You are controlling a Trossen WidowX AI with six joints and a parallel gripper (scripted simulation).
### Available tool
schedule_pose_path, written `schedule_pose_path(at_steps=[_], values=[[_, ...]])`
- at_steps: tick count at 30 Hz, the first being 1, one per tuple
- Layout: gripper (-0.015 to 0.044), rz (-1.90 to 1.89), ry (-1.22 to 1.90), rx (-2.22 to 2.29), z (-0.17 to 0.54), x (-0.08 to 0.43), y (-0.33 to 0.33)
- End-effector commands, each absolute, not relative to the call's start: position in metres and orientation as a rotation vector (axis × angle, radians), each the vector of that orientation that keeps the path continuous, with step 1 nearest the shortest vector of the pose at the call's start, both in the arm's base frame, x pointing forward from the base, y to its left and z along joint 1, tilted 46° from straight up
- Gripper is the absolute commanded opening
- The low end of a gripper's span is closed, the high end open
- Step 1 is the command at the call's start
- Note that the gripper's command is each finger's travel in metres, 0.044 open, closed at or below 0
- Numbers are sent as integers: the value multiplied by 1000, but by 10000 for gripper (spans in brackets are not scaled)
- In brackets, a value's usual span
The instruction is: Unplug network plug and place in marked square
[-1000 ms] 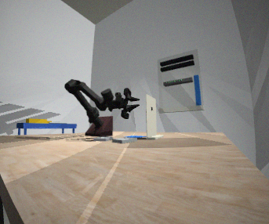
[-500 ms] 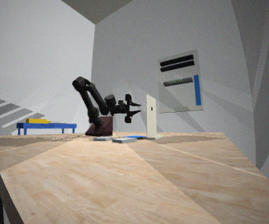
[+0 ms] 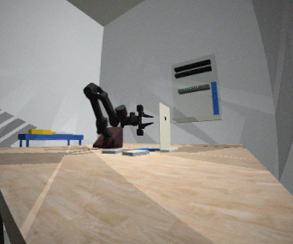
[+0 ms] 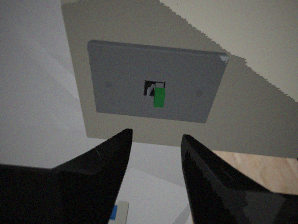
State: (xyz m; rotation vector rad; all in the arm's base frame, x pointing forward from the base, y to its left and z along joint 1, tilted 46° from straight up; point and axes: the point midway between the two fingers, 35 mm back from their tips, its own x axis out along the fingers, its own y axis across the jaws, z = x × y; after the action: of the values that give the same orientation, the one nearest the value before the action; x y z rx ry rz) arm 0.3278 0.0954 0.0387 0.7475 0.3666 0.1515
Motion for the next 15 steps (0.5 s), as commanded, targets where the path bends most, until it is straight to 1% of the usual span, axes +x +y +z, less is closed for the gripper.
schedule_pose_path(at_steps=[1, 15], values=[[156, 154, 363, 753, 39, 336, 97], [156, 154, 362, 752, 37, 356, 99]])
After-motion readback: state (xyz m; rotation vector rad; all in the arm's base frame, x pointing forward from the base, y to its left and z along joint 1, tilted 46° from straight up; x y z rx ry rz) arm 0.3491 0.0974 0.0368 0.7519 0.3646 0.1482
